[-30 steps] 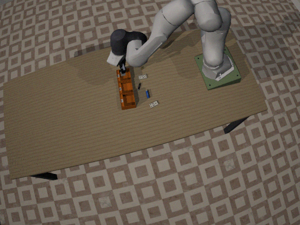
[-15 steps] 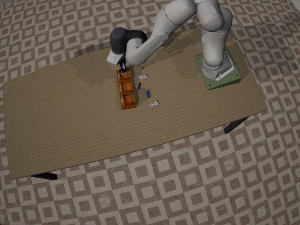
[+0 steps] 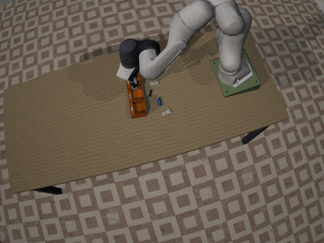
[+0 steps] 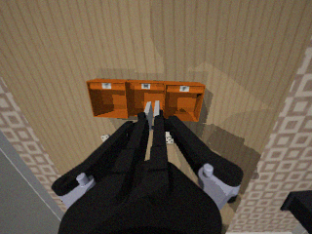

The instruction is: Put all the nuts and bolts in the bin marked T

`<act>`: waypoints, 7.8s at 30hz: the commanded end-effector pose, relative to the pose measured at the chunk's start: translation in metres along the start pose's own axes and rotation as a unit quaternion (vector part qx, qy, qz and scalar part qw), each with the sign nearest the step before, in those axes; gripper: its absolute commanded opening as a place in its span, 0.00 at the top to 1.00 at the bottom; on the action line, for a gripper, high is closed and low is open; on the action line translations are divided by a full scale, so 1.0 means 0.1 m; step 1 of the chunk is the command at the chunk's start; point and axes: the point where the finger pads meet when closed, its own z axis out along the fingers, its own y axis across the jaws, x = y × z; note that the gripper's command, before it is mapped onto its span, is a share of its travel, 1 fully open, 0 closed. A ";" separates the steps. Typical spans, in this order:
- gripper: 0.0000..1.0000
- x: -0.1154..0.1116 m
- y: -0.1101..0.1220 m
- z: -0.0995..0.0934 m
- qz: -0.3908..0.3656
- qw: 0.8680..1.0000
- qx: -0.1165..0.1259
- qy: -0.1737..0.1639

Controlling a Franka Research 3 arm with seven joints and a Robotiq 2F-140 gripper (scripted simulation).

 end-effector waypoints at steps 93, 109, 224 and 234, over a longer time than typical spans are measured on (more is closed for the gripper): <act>0.95 0.05 -0.26 0.54 0.023 1.000 -0.002 -0.002; 0.95 0.05 -0.26 0.35 0.023 1.000 -0.002 -0.002; 0.95 0.17 -1.10 0.59 0.023 1.000 -0.002 -0.002; 0.95 0.17 -1.10 0.59 0.023 1.000 -0.002 -0.002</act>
